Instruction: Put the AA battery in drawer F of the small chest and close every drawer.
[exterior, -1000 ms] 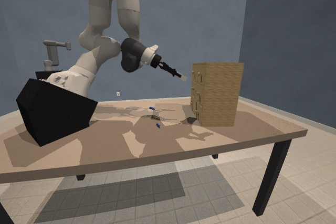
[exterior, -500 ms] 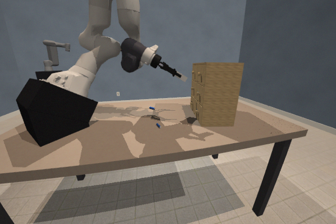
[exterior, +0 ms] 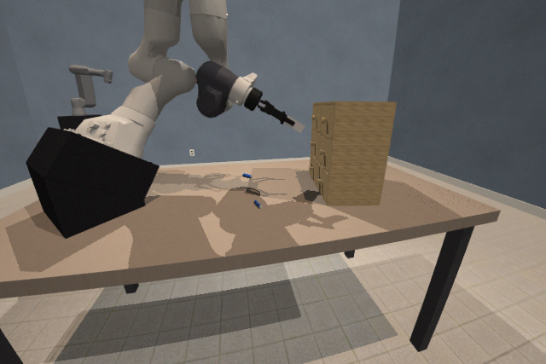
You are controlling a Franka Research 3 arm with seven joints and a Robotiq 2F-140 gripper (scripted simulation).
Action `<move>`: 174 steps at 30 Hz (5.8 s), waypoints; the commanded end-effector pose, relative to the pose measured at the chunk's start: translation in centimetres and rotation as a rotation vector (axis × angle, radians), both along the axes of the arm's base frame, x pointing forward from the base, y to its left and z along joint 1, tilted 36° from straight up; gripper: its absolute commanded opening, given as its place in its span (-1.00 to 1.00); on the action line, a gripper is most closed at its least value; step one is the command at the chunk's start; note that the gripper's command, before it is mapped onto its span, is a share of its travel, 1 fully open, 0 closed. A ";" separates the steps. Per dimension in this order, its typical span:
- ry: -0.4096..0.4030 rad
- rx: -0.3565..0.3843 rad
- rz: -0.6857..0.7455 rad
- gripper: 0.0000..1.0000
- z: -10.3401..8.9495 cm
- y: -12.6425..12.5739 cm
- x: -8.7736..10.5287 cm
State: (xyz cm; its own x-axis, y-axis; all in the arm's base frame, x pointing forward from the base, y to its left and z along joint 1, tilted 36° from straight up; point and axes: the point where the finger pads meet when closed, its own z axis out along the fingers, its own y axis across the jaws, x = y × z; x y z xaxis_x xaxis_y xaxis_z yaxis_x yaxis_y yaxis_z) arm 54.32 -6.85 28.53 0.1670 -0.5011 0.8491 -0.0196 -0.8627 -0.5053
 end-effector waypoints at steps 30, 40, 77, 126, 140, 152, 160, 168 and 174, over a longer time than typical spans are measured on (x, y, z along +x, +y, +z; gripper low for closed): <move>0.136 0.000 0.085 1.00 0.9 -0.3 -1.9; 0.270 0.002 0.163 1.00 1.6 -0.7 -3.9; 0.854 0.014 0.502 1.00 4.9 -2.5 -12.3; 0.898 0.013 0.525 1.00 5.5 -2.2 -12.9; 0.899 0.014 0.527 1.00 9.9 5.4 -12.8; 0.900 0.015 0.529 1.00 12.8 10.5 -12.8; 0.897 0.015 0.528 1.00 12.9 10.6 -12.7; 0.870 0.014 0.511 1.00 12.7 10.7 -12.3; 0.801 0.013 0.472 1.00 12.3 10.9 -11.3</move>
State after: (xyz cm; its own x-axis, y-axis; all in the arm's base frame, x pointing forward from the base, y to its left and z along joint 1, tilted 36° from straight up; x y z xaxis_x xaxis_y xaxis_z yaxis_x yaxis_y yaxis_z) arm 41.90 4.11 40.48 0.9173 -0.2042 0.3420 -0.0080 -0.8679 -0.4966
